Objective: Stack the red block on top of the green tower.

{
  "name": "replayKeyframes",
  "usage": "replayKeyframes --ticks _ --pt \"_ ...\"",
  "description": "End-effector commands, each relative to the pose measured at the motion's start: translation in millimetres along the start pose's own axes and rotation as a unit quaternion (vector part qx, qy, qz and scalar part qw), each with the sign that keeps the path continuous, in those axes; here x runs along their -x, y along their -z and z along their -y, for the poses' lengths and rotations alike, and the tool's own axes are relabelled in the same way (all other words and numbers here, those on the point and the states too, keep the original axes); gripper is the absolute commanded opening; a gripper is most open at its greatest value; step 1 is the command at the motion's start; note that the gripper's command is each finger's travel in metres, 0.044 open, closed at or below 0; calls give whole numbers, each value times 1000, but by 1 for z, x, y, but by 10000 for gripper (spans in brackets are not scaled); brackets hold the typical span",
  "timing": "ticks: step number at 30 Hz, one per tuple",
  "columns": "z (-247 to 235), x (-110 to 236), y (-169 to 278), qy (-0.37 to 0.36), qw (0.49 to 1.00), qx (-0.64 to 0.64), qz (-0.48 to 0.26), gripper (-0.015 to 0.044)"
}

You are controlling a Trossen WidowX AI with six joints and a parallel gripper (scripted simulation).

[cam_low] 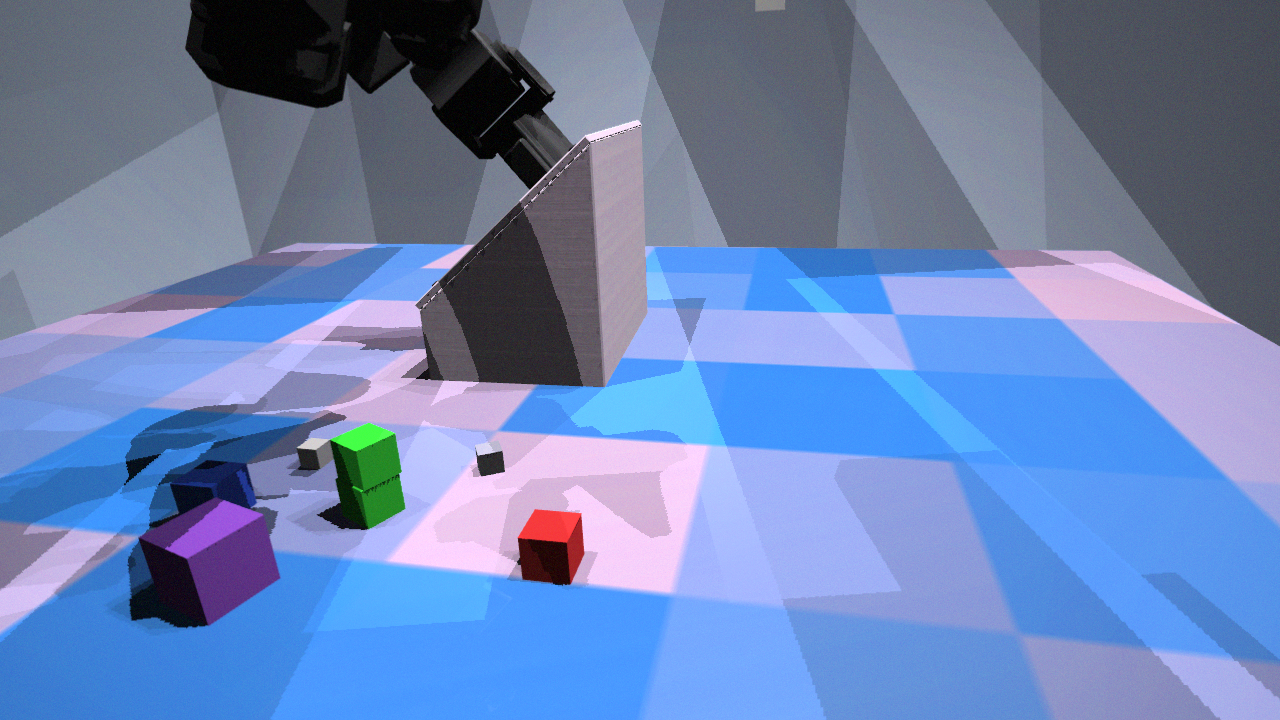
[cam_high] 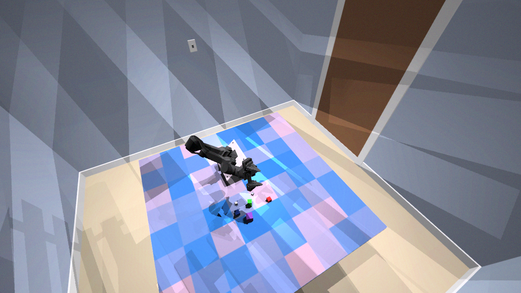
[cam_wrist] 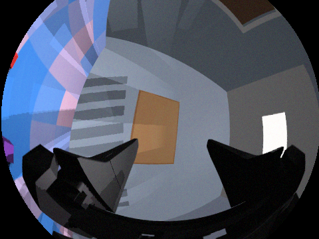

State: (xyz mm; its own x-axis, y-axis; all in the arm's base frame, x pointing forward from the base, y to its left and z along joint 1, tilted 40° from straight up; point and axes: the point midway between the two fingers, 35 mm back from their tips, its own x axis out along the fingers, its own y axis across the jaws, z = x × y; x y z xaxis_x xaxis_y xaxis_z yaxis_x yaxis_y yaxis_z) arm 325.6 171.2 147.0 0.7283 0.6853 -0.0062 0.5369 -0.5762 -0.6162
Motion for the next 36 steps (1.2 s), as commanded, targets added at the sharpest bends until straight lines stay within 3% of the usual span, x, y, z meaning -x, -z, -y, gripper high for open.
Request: replayKeyframes --ticks 1,8,15,25,36 --pt "-1 -1 0 -2 1000 -5 1 426" --pt "-40 -24 -19 -99 975 -195 28 440" --pt "-80 -40 -45 -216 900 -377 26 440" --pt "-129 -45 -84 -377 734 -563 -40 440" --pt "-169 -27 -119 -512 524 -655 -188 440"
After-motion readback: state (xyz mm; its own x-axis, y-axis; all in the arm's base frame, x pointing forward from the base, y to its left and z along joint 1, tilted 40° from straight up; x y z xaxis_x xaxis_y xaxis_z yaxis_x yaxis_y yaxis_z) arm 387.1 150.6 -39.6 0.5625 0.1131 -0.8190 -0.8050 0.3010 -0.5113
